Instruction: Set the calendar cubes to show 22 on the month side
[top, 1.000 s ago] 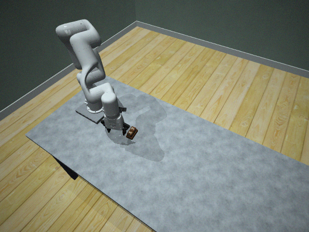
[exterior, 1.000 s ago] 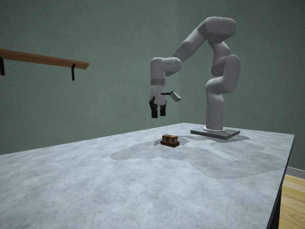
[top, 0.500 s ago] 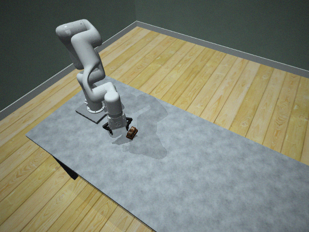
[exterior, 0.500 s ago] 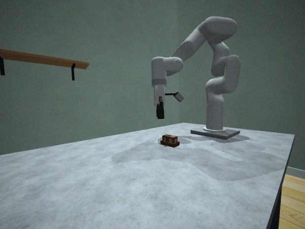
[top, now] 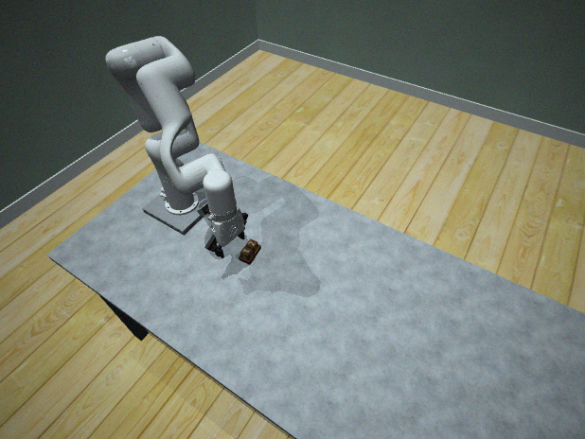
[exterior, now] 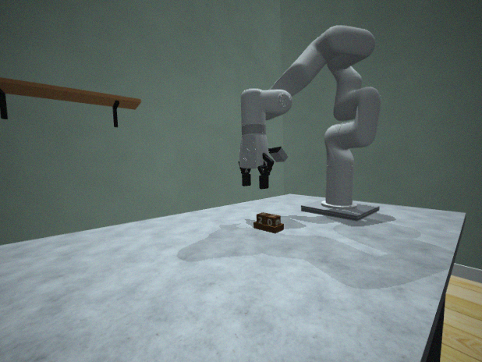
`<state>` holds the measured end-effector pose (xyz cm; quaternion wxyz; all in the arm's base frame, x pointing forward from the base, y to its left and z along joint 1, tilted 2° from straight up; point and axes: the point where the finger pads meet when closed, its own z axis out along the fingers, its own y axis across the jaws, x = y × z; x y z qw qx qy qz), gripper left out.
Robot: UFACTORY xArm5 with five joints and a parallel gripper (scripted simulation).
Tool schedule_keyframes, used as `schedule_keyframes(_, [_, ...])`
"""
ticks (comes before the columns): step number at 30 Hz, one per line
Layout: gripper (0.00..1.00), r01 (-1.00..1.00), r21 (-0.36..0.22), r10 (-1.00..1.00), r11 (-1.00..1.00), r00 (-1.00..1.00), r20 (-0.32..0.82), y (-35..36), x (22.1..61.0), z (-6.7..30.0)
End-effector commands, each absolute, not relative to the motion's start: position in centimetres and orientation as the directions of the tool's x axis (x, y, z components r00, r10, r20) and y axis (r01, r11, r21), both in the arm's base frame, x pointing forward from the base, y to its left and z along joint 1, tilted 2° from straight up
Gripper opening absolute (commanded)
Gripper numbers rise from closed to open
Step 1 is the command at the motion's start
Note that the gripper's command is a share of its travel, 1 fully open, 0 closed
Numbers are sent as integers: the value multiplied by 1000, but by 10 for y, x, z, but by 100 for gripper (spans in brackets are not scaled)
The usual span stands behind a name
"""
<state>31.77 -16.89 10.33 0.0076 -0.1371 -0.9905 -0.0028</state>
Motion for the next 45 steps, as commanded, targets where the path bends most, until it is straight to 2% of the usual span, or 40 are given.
schedule_keyframes(1, [100, 142, 4, 142, 990, -990, 12, -166, 320, 104])
schedule_keyframes(10, [100, -253, 8, -253, 967, -967, 9, -156, 325, 102])
schedule_keyframes(13, [100, -256, 8, -256, 967, -967, 9, -156, 326, 102])
schedule_keyframes(15, [100, -395, 9, -396, 918, -918, 8, -152, 327, 102])
schedule_keyframes(25, [100, -714, 10, -714, 700, -700, 4, -142, 332, 100])
schedule_keyframes(29, [100, -756, 10, -756, 655, -655, 3, -141, 332, 100])
schedule_keyframes(34, [100, -891, 10, -891, 454, -454, 1, -134, 335, 99])
schedule_keyframes(45, [100, -984, 10, -984, 177, -177, -2, -127, 338, 98])
